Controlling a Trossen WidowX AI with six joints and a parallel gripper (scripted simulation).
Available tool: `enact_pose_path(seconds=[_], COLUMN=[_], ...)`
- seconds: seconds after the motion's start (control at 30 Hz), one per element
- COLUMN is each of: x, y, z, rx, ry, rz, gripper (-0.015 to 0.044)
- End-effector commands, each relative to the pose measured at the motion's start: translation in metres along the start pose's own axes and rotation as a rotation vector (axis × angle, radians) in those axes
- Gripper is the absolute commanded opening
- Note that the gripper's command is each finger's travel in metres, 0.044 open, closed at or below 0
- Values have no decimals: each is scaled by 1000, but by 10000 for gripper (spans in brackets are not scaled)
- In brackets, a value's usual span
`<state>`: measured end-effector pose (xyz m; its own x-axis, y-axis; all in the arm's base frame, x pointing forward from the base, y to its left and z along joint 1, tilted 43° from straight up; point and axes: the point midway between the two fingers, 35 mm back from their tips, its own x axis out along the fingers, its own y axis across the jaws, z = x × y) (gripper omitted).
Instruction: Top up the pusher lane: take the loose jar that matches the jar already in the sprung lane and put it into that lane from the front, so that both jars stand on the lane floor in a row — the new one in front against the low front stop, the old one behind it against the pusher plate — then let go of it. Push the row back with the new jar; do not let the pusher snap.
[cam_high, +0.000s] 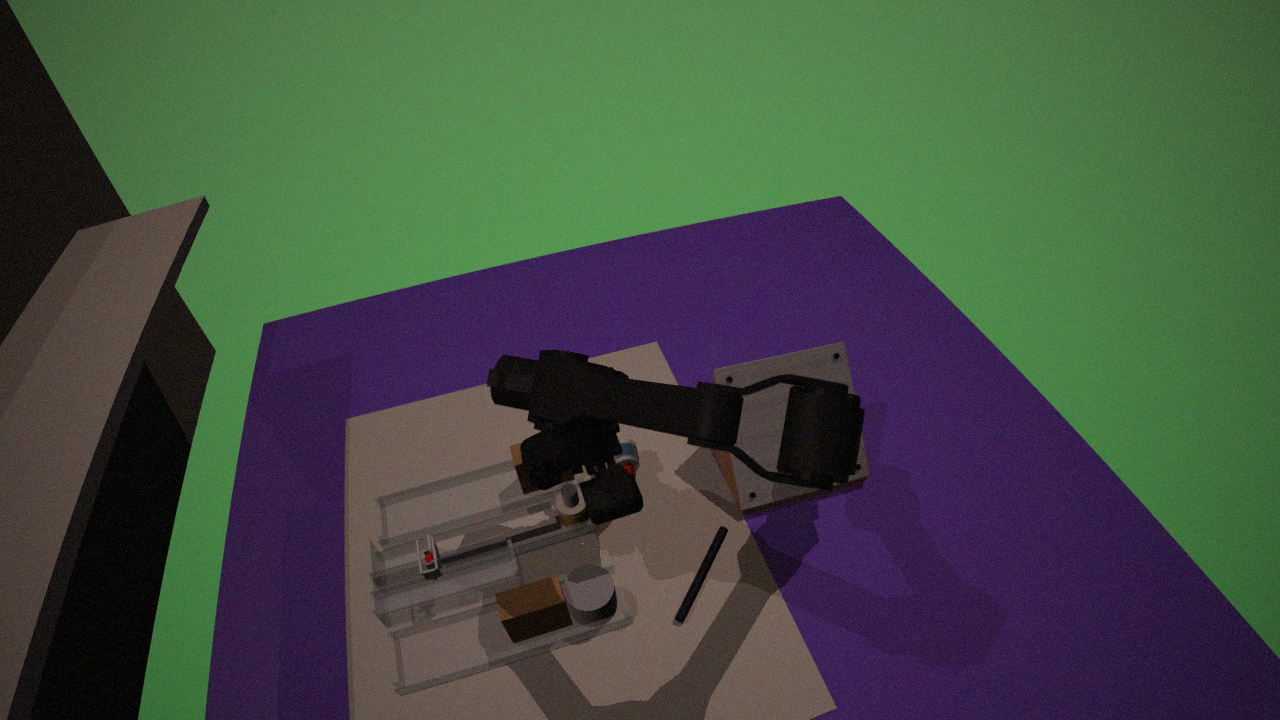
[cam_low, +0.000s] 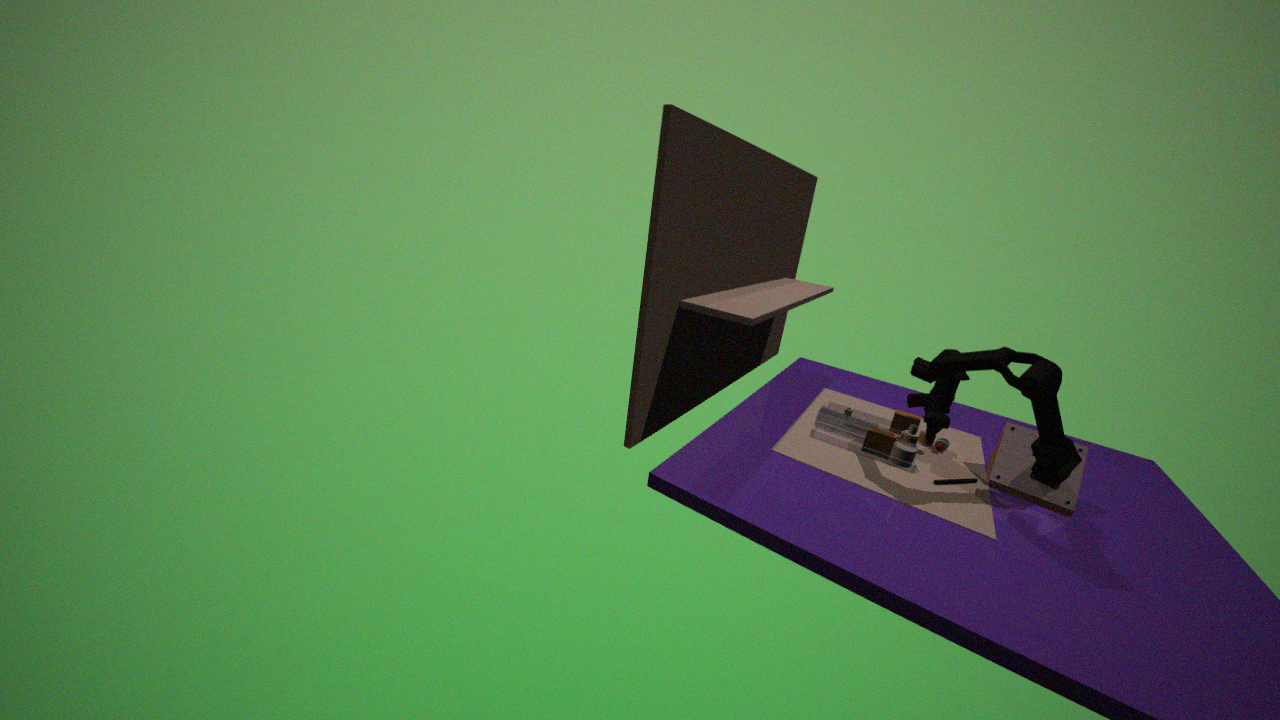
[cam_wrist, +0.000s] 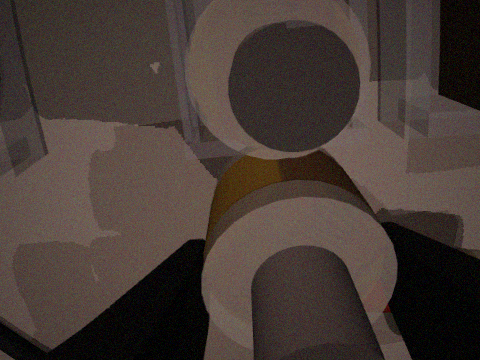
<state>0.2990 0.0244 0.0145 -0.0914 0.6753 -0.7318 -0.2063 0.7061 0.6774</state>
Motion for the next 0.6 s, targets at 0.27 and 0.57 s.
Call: enact_pose_path(seconds=[0.27, 0.57], x=[-1, -2], y=[0, 0], z=[11, 15], rx=[-5, -5], ry=[-12, -12], rz=[-2, -2], gripper=[0, 0])
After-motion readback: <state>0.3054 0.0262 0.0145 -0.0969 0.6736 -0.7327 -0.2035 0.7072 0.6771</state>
